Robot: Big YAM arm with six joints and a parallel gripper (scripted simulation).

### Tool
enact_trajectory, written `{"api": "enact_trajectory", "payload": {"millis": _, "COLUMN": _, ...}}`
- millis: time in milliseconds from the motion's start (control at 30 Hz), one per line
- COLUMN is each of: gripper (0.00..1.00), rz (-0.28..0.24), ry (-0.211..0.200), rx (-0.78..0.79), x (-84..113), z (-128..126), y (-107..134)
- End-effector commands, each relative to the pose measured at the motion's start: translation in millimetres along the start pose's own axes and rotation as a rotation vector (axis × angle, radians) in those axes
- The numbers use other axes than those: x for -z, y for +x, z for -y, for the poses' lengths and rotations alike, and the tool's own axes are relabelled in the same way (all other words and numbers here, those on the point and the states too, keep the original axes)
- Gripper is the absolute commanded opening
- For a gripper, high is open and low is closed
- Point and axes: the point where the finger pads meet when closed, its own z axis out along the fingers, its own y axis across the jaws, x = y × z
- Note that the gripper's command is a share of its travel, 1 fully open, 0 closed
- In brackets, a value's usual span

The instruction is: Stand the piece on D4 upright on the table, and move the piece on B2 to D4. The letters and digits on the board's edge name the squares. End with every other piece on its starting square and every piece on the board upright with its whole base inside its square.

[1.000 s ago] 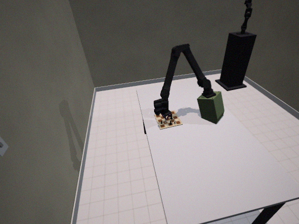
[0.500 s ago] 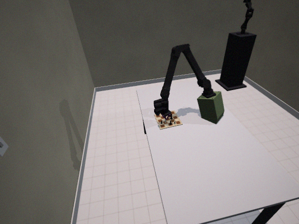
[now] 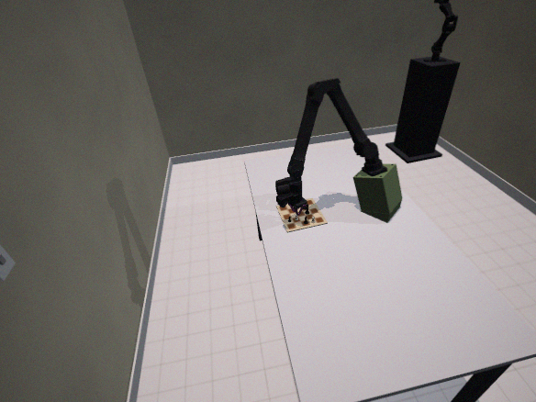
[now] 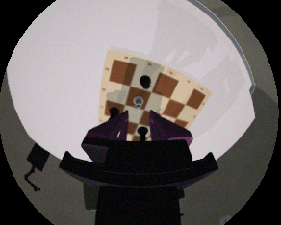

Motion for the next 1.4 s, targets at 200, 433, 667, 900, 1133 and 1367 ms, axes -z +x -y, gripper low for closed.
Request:
{"api": "enact_trajectory", "payload": {"millis": 200, "gripper": 0.33, "rz": 0.027, "ry": 0.008, "rx": -0.007, "x": 8.0, "z": 8.2, "y": -3.7}}
{"api": "enact_trajectory", "payload": {"millis": 433, "gripper": 0.33, "rz": 0.025, "ry": 0.008, "rx": -0.007, "x": 5.9, "z": 7.9, "y": -3.1}}
{"api": "enact_trajectory", "payload": {"millis": 667, "gripper": 0.33, "rz": 0.0, "ry": 0.0, "rx": 0.0, "x": -11.3, "z": 3.1, "y": 3.8}}
{"api": "enact_trajectory", "payload": {"millis": 900, "gripper": 0.33, "rz": 0.018, "ry": 0.006, "rx": -0.005, "x": -20.7, "z": 7.5, "y": -7.0}}
{"api": "enact_trajectory", "payload": {"millis": 1133, "gripper": 0.33, "rz": 0.025, "ry": 0.008, "rx": -0.007, "x": -30.5, "z": 9.3, "y": -10.9}}
{"api": "enact_trajectory", "payload": {"millis": 1367, "gripper": 0.33, "rz": 0.036, "ry": 0.011, "rx": -0.005, "x": -28.3, "z": 9.6, "y": -14.8}}
